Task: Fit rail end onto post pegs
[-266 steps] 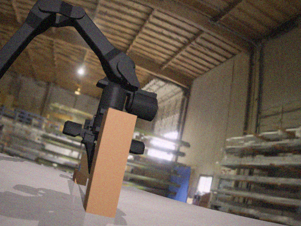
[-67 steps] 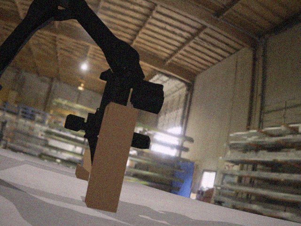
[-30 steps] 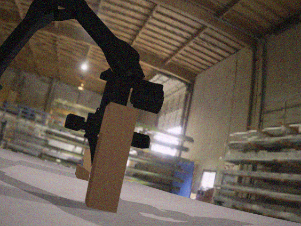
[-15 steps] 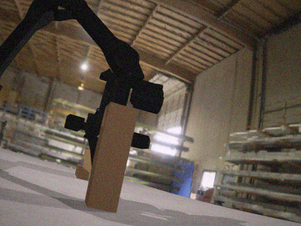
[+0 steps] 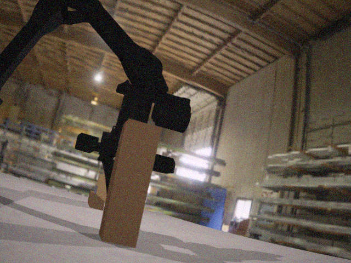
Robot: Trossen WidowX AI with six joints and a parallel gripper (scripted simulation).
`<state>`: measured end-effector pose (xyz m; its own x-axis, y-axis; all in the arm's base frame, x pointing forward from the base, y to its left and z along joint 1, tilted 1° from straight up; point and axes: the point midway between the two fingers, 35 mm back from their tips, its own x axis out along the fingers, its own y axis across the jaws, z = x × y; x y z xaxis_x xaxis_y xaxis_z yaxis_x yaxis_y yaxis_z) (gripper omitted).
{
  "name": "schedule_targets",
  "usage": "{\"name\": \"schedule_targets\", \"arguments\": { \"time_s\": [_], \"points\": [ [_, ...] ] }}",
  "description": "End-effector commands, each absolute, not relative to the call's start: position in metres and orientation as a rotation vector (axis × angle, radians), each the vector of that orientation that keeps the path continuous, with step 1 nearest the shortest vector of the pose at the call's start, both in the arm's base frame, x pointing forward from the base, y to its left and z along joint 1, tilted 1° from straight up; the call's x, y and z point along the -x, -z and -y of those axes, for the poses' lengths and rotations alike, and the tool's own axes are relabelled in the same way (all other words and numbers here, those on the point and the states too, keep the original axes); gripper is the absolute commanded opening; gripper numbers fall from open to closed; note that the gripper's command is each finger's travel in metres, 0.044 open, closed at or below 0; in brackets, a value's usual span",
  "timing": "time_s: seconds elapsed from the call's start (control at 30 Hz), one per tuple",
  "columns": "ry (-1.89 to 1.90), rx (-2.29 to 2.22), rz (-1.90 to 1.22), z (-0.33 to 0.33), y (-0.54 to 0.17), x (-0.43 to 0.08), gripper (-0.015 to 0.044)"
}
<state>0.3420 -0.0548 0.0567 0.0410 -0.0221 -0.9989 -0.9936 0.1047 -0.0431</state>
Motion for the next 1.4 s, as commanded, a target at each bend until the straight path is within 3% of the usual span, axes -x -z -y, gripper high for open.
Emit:
{"name": "schedule_targets", "arguments": {
  "time_s": [0.0, 1.37],
  "points": [
    [-1.092, 1.165, -1.237, 0.0565, -0.0574, -0.3420, 0.0000],
    [-1.092, 1.165, -1.238, 0.0645, -0.0612, -0.3412, 0.0000]
  ]
}}
